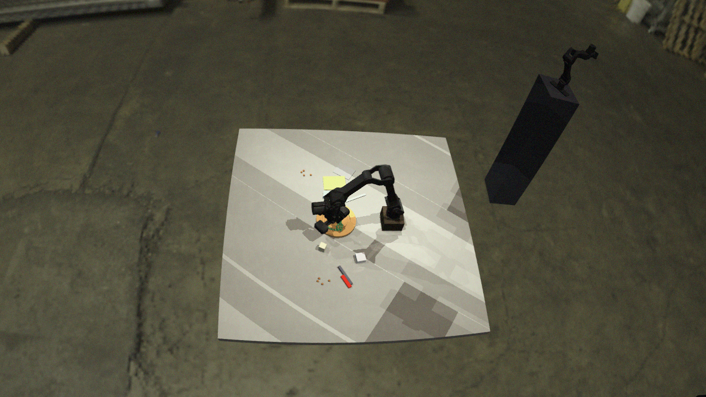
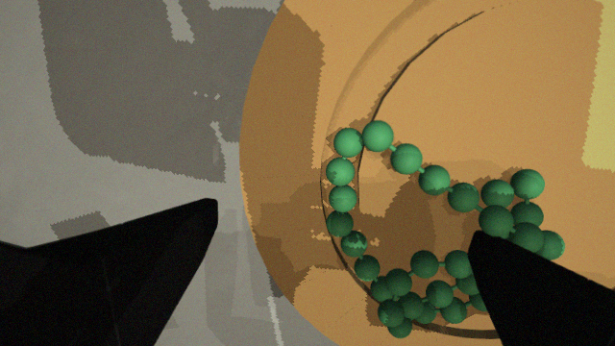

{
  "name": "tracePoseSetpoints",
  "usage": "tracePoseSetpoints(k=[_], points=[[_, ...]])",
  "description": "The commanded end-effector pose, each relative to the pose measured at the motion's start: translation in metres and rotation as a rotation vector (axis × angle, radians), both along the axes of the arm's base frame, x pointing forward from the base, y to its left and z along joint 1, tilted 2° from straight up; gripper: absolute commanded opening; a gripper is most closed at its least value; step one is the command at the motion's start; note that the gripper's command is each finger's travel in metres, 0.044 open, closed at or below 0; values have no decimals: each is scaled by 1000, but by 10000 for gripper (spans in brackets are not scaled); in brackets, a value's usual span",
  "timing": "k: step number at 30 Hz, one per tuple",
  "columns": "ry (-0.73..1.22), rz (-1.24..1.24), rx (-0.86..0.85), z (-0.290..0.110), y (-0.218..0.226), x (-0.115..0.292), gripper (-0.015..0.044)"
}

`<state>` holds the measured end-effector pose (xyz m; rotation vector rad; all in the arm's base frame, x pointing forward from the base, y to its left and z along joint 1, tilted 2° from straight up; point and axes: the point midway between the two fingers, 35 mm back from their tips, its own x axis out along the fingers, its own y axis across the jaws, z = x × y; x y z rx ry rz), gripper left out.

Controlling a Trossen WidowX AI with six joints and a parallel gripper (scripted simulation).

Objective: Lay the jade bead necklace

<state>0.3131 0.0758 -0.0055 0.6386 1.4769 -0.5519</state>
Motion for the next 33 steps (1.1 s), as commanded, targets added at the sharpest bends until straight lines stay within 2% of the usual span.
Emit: tracePoseSetpoints(k=[1, 13, 23, 29, 30, 33], points=[[-3, 55, -2, 1, -2, 1, 427], [-47, 1023, -33, 33, -31, 7, 347], [-48, 1037, -34, 34, -32, 7, 280], [-48, 1037, -34, 18, -31, 7, 240], [-63, 1030, -41, 27, -31, 11, 252], [-62, 1031, -40, 26, -31, 11, 232]])
